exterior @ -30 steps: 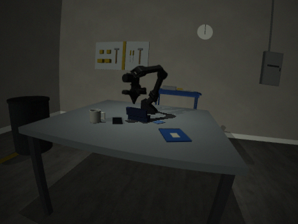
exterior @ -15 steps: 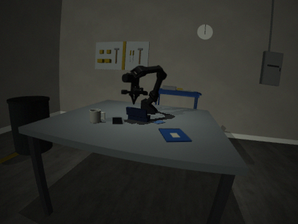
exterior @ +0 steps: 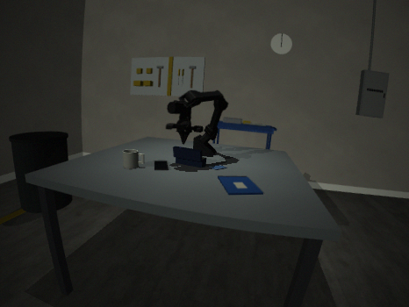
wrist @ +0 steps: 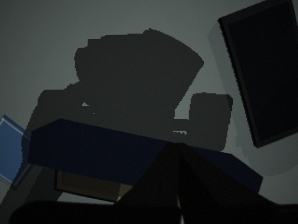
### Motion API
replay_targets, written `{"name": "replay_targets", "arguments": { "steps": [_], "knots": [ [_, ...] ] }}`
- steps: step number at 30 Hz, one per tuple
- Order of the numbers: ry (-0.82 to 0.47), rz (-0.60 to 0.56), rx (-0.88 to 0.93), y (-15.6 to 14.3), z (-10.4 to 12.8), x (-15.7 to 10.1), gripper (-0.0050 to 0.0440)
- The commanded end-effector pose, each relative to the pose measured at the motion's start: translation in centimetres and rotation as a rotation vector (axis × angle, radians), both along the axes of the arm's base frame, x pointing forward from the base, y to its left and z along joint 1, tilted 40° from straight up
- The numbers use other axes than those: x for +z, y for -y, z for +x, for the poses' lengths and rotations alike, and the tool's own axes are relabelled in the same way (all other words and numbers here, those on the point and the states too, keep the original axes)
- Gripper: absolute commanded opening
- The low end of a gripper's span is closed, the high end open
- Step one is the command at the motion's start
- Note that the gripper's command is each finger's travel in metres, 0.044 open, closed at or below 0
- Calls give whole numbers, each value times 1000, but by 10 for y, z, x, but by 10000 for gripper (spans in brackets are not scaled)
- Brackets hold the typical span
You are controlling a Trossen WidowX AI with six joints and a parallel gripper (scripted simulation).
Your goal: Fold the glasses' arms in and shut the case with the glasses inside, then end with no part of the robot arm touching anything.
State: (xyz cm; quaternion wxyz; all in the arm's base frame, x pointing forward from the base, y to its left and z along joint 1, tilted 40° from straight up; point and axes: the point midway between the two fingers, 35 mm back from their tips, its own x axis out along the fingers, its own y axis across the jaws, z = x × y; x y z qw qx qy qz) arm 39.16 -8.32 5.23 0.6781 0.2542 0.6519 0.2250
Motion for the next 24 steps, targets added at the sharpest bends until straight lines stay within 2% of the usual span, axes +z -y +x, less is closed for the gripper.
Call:
{"name": "replay_targets", "arguments": {
  "steps": [1,12,17,24],
  "knots": [
    [-107,17,-109,-5,6,-4,0],
    [-140,20,-149,-7,8,-5,0],
    [-140,20,-149,-37,9,-40,0],
    [-140,20,-149,-38,9,-42,0]
  ]
}}
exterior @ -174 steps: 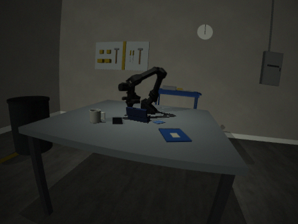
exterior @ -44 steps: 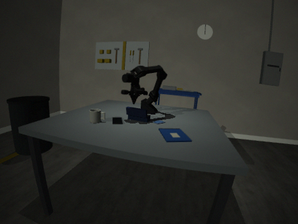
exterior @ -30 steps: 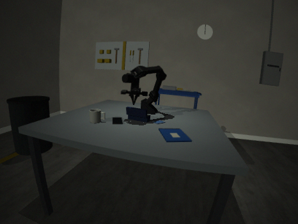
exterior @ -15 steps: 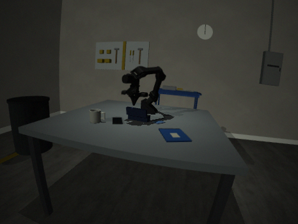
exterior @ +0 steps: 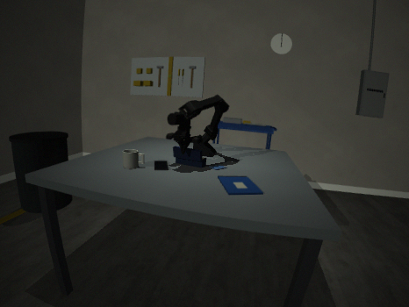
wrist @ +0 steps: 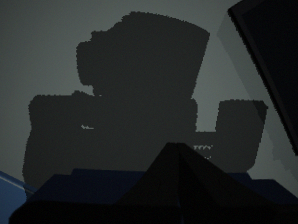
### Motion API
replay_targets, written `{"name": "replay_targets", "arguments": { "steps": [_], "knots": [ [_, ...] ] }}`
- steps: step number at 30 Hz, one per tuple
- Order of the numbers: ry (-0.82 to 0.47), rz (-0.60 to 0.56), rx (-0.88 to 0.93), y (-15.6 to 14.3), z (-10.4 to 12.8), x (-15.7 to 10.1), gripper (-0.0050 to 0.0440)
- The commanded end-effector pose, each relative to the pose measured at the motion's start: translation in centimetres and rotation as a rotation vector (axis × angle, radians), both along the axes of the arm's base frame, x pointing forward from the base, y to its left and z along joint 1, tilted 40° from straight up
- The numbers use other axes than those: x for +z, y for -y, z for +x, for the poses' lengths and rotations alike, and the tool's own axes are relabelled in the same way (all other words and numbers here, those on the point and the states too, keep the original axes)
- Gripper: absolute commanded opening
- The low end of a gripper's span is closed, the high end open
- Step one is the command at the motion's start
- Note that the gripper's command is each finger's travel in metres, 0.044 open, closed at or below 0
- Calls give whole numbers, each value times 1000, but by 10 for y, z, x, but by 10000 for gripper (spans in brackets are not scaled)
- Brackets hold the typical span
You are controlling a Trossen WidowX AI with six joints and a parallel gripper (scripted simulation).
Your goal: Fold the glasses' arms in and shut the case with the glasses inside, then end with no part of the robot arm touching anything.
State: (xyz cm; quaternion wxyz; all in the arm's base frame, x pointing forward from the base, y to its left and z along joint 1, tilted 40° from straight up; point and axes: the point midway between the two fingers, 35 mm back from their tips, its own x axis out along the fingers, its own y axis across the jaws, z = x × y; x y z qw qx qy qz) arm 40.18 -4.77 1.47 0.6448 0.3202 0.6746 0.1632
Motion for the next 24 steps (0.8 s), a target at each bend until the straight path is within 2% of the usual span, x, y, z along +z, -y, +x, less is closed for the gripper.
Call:
{"name": "replay_targets", "arguments": {
  "steps": [1,24],
  "knots": [
    [-4,4,-5,-2,-1,-4,0],
    [-4,4,-5,-3,-18,1,0]
  ]
}}
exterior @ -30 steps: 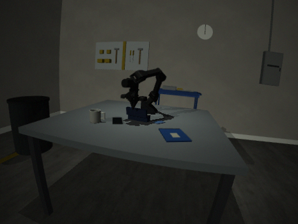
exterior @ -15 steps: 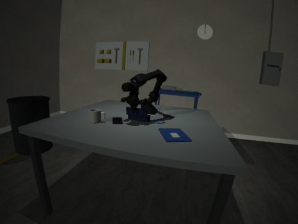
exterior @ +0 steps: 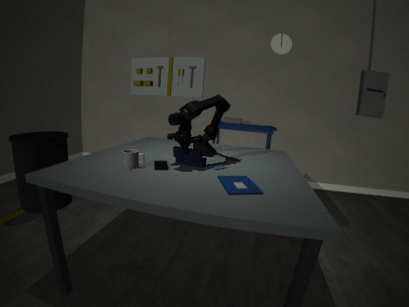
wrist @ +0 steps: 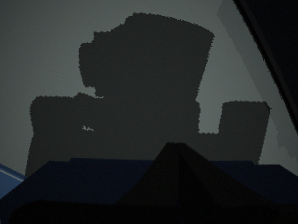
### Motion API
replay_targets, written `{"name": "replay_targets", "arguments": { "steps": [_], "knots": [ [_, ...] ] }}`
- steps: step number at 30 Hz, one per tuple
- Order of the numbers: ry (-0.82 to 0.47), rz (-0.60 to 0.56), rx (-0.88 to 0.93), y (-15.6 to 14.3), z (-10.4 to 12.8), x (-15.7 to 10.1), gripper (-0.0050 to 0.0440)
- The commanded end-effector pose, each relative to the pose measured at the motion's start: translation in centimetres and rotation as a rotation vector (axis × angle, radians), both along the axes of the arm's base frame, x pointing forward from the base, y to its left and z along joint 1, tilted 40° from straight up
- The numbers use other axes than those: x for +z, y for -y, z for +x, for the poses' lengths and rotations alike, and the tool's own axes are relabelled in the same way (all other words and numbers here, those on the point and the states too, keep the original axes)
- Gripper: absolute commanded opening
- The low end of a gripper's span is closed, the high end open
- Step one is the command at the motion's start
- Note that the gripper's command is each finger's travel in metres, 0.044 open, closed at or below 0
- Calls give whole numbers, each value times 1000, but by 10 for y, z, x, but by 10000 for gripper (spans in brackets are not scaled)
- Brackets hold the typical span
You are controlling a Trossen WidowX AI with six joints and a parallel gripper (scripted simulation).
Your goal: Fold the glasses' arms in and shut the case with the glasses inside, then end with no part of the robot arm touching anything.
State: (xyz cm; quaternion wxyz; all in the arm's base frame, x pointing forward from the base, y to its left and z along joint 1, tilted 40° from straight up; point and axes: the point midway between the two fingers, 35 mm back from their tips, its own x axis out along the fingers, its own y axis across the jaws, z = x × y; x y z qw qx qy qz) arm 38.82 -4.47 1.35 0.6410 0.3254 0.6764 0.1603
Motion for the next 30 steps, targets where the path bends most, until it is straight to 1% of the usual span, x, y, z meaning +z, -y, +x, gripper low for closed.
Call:
{"name": "replay_targets", "arguments": {
  "steps": [1,19,30],
  "knots": [
    [7,0,3,0,-5,3,0],
    [7,0,3,0,-21,9,0],
    [7,0,3,1,-26,11,0]
  ]
}}
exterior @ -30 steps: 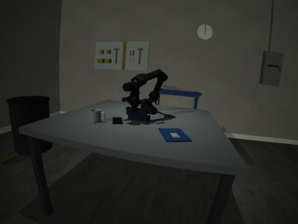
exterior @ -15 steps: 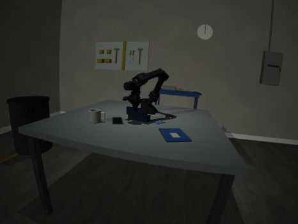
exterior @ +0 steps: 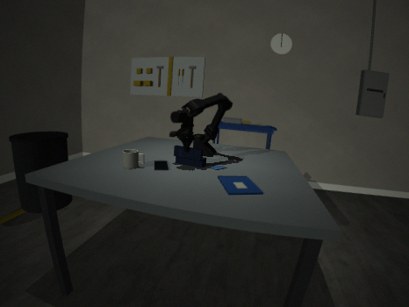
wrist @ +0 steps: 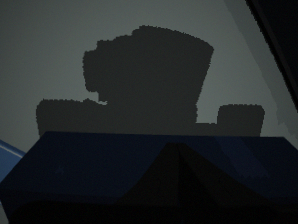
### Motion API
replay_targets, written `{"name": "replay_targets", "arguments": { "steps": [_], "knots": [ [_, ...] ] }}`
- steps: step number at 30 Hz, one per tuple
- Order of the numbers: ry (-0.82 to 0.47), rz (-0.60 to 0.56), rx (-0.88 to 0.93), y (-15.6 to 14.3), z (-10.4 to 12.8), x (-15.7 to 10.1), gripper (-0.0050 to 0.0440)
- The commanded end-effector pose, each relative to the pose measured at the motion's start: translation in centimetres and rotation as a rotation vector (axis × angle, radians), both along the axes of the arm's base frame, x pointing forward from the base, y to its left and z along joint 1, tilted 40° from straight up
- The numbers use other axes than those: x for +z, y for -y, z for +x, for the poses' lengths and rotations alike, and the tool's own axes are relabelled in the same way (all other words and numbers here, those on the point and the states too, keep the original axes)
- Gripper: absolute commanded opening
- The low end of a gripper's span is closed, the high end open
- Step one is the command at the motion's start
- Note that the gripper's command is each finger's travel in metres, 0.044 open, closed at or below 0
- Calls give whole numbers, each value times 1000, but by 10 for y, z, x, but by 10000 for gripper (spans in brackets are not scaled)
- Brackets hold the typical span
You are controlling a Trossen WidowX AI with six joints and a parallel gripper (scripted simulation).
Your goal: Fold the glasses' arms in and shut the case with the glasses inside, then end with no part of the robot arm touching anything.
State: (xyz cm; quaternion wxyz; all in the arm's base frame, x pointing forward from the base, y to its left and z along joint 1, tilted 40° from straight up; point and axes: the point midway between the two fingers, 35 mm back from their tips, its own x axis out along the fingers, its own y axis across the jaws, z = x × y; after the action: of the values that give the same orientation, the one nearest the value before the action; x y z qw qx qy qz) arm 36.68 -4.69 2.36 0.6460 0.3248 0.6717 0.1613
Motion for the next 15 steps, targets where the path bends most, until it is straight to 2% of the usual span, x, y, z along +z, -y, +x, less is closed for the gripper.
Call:
{"name": "replay_targets", "arguments": {
  "steps": [1,15],
  "knots": [
    [-7,1,6,-1,-6,2,0],
    [-7,1,6,-1,-11,3,0]
  ]
}}
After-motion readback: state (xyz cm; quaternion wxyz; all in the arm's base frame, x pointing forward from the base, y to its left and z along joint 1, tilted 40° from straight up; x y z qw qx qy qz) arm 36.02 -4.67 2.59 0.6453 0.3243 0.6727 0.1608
